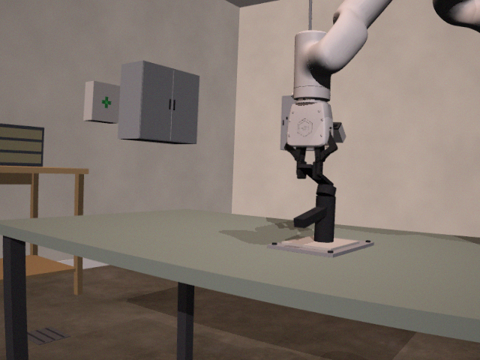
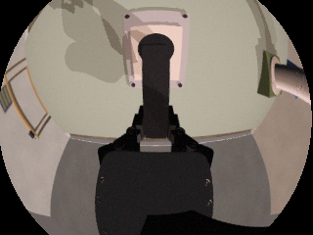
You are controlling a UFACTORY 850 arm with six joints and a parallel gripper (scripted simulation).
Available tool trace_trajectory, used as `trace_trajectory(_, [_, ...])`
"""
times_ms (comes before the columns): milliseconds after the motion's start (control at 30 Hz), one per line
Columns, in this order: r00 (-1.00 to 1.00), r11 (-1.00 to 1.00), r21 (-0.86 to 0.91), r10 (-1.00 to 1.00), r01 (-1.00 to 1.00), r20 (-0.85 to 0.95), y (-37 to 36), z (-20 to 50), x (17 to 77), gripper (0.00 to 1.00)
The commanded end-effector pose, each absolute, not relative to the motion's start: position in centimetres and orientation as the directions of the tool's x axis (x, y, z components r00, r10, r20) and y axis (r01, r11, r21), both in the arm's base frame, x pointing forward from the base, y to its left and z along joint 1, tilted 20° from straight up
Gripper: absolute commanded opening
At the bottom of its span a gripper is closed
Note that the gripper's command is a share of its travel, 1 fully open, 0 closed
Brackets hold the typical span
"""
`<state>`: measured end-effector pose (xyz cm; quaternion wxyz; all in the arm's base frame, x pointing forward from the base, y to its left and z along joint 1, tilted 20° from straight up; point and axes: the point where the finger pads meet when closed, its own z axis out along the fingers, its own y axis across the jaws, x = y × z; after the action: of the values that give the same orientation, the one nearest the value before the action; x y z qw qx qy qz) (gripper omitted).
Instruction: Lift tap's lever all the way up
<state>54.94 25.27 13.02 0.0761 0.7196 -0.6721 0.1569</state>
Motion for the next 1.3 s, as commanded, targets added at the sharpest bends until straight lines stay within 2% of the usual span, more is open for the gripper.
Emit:
trace_trajectory(0, [0.047,-0.085,-0.103,-0.944,-0.991,0.327,25.31,13.19,55.0,0.0])
trace_trajectory(433, [0.047,-0.085,-0.103,-0.944,-0.991,0.327,25.26,13.41,54.98,0.0])
trace_trajectory(467, [0.047,-0.085,-0.103,-0.944,-0.991,0.327,25.26,13.41,54.98,0.71])
trace_trajectory(1267, [0.047,-0.085,-0.103,-0.944,-0.991,0.327,25.26,13.41,54.98,0.71])
